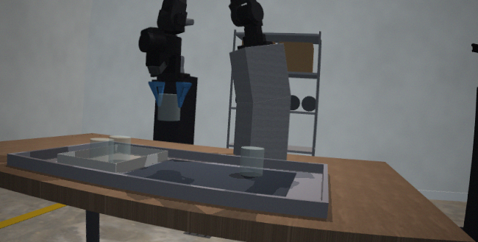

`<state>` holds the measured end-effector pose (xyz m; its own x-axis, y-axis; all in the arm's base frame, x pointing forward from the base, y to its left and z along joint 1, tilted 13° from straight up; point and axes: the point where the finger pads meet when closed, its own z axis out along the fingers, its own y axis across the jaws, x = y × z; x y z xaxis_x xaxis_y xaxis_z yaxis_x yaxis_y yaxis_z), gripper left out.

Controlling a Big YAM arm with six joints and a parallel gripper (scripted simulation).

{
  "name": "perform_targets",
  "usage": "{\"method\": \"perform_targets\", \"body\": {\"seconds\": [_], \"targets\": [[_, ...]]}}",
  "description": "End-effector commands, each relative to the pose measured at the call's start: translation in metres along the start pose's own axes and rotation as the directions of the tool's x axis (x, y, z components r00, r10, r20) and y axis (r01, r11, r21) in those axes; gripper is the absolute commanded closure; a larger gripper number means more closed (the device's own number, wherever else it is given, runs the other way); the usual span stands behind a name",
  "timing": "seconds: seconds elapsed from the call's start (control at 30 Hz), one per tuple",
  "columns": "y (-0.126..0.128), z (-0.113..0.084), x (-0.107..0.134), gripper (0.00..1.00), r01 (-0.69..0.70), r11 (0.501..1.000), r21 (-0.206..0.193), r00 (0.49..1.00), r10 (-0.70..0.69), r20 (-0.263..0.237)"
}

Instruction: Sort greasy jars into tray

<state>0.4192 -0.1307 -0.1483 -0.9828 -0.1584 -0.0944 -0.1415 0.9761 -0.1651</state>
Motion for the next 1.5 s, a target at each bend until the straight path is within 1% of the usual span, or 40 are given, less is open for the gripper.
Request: {"method": "perform_targets", "body": {"seconds": [0.0, 0.47, 0.53, 1.03, 1.1, 1.47], "targets": [[-0.012, -0.013, -0.011, 1.00, 0.026, 1.000, 0.014, 0.999, -0.027, 0.046], [-0.055, -0.013, 0.007, 1.00, 0.026, 1.000, 0.014, 0.999, -0.027, 0.046], [-0.055, -0.013, 0.007, 1.00, 0.026, 1.000, 0.014, 0.999, -0.027, 0.046], [-0.101, -0.012, 0.026, 1.00, 0.026, 1.000, 0.014, 0.999, -0.027, 0.046], [-0.101, -0.012, 0.026, 1.00, 0.026, 1.000, 0.014, 0.999, -0.027, 0.046], [-0.135, -0.012, 0.040, 1.00, 0.026, 1.000, 0.014, 0.999, -0.027, 0.046]]}}
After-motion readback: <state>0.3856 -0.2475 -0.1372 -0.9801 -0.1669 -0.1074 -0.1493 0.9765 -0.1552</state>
